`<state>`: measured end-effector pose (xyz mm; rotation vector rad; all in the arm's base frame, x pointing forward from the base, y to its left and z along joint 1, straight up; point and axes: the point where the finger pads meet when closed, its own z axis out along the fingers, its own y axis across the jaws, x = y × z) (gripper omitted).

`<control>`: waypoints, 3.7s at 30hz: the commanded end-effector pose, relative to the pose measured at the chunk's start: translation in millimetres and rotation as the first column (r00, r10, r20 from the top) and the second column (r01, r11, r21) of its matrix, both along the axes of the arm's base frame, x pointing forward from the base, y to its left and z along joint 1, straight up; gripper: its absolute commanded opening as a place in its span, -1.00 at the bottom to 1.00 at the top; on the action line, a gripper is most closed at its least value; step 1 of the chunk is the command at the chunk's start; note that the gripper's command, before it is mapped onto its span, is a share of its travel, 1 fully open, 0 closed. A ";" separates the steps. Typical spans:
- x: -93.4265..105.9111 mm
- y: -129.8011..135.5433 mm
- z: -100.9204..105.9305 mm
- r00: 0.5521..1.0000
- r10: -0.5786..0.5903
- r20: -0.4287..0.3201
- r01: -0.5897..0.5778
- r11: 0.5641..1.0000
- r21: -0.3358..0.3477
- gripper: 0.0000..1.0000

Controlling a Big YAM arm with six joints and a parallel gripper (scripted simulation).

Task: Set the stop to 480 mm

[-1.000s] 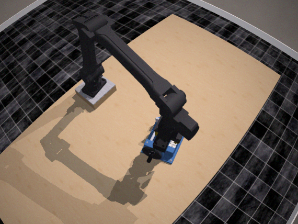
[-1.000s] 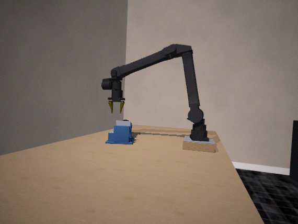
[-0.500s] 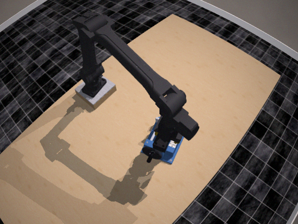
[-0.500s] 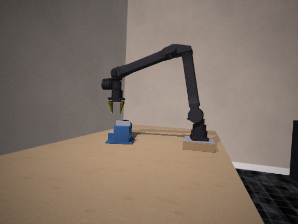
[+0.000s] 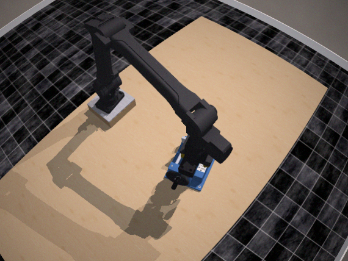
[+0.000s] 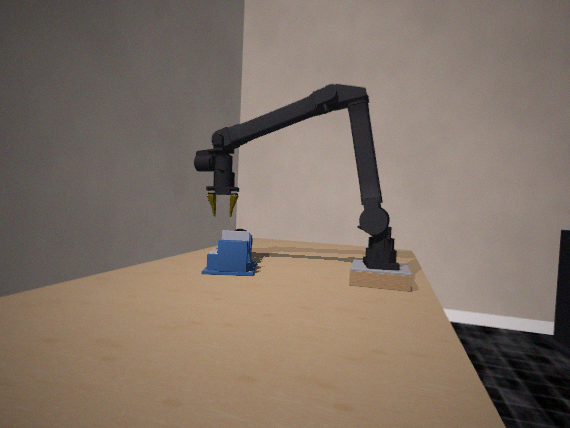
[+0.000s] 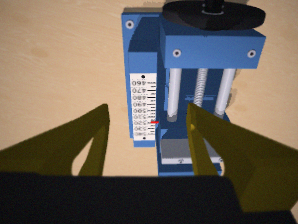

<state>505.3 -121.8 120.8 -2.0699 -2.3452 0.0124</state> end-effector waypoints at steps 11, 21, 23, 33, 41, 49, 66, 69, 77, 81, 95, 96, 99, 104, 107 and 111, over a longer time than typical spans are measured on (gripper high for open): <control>-1.2 -37.0 28.4 0.997 -0.001 0.075 0.003 1.000 -0.025 0.06; -23.9 -94.2 19.9 0.999 0.021 0.047 -0.020 1.000 -0.021 0.06; -24.2 -93.8 33.3 0.997 0.022 0.072 -0.020 0.999 -0.031 0.06; -29.2 -104.7 32.5 0.998 -0.002 0.070 0.005 1.000 -0.031 0.06; -26.6 -99.2 32.5 0.998 0.008 0.070 -0.006 1.000 -0.031 0.06; -31.2 -97.7 16.7 0.999 0.007 0.053 -0.006 1.000 -0.023 0.06; -33.4 -96.9 -40.0 1.000 0.006 0.026 -0.006 1.000 -0.010 0.06; -32.5 -97.3 -40.8 0.999 0.006 0.043 -0.005 1.000 -0.018 0.06; -33.6 -96.9 -63.5 1.000 0.006 0.026 -0.006 1.000 -0.010 0.06; -34.4 -96.6 -51.1 0.999 0.006 0.043 -0.005 1.000 -0.018 0.06; -31.8 -97.7 -49.2 0.999 0.006 0.049 -0.005 1.000 -0.021 -0.87; -31.8 -97.7 -49.2 0.999 0.006 0.049 -0.005 1.000 -0.021 -0.87; -31.2 -98.0 -48.7 0.999 0.004 0.050 -0.003 1.000 -0.021 -0.87; -31.3 -97.9 -48.7 0.999 0.004 0.050 -0.003 1.000 -0.021 -0.87; -31.3 -97.9 -48.7 0.999 0.004 0.050 -0.003 1.000 -0.021 -0.87; -31.3 -97.9 -48.7 0.999 0.004 0.050 -0.003 1.000 -0.021 -0.87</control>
